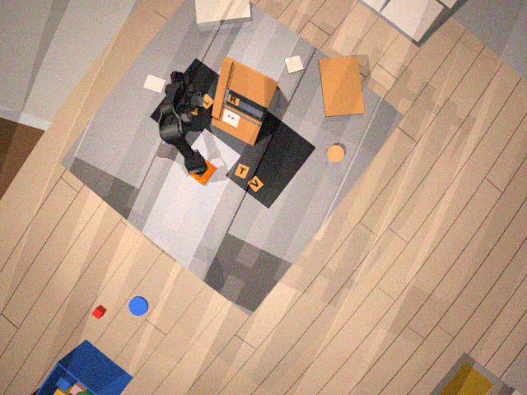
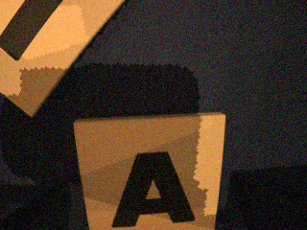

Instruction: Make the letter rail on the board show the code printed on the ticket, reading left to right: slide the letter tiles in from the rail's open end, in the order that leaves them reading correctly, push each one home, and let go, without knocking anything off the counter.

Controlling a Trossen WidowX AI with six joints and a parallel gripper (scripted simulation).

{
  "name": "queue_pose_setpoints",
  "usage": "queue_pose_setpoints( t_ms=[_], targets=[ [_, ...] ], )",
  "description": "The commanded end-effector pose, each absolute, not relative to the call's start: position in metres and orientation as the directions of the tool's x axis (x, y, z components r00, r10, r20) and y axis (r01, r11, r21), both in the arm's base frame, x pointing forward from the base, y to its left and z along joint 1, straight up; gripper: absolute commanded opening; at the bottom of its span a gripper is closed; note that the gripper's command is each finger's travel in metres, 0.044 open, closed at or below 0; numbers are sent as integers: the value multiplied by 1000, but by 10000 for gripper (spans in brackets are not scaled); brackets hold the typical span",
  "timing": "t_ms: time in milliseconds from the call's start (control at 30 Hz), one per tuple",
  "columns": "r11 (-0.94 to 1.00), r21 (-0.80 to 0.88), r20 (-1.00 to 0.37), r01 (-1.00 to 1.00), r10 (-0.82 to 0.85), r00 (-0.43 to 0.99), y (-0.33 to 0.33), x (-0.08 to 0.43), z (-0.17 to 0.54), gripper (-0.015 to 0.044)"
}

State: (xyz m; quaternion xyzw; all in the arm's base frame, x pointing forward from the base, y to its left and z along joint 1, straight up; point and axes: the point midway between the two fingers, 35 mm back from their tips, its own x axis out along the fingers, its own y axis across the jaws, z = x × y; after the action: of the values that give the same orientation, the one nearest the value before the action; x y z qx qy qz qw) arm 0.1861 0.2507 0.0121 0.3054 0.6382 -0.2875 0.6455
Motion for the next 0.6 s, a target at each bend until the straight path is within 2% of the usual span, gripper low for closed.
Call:
queue_pose_setpoints(
  t_ms=[0, 467, 567],
  targets=[
    [645, 29, -1000, 763, 17, 24, 251, 187, 12, 340],
    [645, 29, -1000, 763, 17, 23, 250, 186, 12, 234],
    [645, 29, -1000, 763, 17, 23, 251, 186, 15, 155]
  ],
)
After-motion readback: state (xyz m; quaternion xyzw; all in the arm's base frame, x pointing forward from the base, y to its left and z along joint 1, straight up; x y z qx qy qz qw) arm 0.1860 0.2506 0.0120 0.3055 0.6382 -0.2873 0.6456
